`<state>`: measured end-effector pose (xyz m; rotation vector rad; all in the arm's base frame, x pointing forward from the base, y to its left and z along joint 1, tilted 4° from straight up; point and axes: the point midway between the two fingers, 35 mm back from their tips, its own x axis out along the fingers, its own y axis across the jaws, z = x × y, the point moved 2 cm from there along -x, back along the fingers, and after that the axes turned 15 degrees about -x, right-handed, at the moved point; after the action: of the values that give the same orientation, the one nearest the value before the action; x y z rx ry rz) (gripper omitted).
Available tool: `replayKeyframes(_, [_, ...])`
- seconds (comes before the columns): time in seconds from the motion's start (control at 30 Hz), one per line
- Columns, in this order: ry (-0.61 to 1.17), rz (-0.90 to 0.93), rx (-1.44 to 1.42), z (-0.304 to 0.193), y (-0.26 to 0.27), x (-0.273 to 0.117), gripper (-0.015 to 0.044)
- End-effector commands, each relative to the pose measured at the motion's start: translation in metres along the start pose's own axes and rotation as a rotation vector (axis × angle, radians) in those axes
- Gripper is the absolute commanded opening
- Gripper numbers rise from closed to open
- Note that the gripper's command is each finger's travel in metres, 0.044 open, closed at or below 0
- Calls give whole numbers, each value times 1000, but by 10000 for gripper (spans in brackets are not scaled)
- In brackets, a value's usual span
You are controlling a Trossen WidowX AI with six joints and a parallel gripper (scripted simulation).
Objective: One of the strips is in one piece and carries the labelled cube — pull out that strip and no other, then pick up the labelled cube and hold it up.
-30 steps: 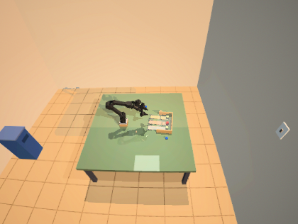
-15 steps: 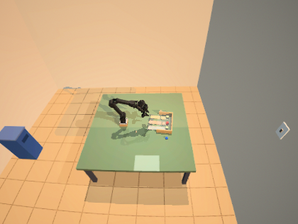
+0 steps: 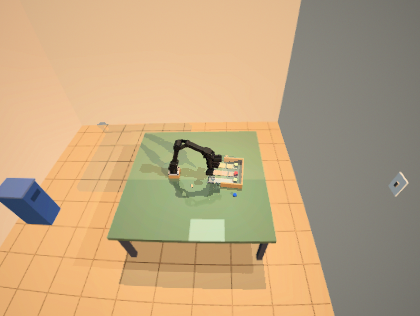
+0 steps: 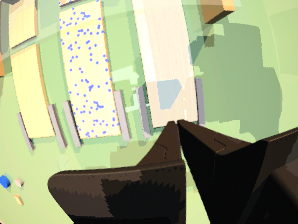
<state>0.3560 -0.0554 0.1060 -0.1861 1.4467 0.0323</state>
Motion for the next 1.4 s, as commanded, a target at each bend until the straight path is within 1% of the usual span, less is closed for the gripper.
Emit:
replayKeyframes(0.0, [84,30,9,-1,-8,12,0])
replayKeyframes(0.17, [84,30,9,-1,-8,14,0])
replayKeyframes(1.37, [84,29,9,-7,-10,73,0])
